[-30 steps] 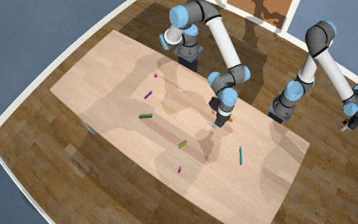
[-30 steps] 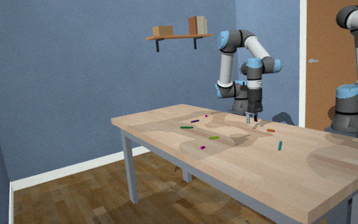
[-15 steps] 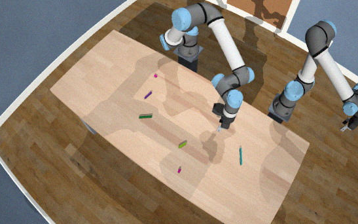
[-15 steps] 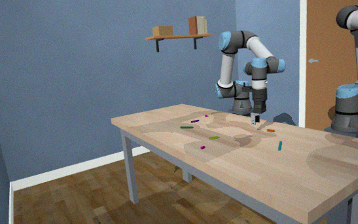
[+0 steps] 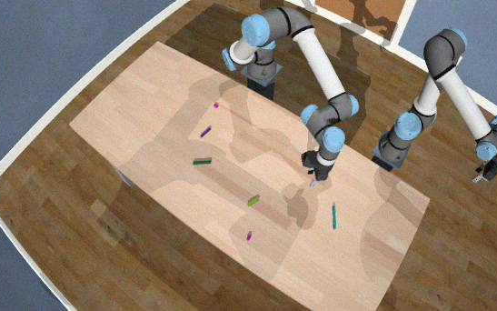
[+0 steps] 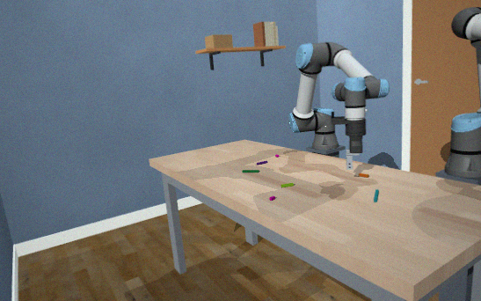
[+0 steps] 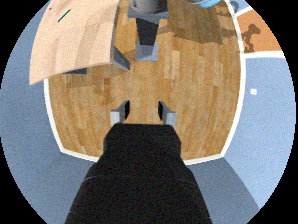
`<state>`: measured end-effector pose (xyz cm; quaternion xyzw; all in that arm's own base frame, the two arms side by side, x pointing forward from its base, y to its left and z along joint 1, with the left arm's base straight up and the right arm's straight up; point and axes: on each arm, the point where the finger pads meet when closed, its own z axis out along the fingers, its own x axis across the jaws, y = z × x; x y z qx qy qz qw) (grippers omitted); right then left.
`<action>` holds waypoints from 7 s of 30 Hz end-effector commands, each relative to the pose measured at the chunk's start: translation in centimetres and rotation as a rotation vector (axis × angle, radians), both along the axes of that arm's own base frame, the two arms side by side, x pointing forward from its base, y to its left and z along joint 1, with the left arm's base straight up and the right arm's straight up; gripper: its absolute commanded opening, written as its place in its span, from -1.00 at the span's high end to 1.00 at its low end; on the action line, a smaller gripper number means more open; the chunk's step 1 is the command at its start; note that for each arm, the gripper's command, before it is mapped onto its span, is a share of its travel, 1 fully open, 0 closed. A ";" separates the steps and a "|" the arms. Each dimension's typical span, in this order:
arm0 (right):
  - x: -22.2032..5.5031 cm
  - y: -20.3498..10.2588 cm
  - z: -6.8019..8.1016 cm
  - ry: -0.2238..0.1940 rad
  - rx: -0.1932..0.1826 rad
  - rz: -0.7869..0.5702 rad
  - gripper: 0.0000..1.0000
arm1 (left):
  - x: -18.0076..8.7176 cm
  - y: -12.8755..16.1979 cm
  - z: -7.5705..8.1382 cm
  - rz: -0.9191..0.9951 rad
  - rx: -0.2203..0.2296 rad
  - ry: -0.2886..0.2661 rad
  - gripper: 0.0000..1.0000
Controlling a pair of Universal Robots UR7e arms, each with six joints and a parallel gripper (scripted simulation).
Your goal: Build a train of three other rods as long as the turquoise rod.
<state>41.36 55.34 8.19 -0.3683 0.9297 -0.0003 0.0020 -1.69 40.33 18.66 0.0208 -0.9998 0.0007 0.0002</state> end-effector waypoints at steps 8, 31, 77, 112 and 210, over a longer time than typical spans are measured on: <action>-0.2 2.5 0.1 0.002 0.000 0.317 -1.00 | 0.0 0.0 0.0 0.000 0.001 0.000 -1.00; -1.2 6.5 -0.1 0.001 -0.001 0.789 -1.00 | 0.0 0.0 0.0 0.000 0.001 0.000 -1.00; -1.4 7.0 -0.1 0.001 -0.001 0.847 -1.00 | 0.0 0.0 0.0 0.000 0.001 0.000 -1.00; -1.4 7.0 -0.1 0.001 -0.001 0.847 -1.00 | 0.0 0.0 0.0 0.000 0.001 0.000 -1.00; 6.8 -35.2 4.5 0.000 -0.005 1.729 -1.00 | 0.0 0.0 0.0 0.000 0.001 0.000 -1.00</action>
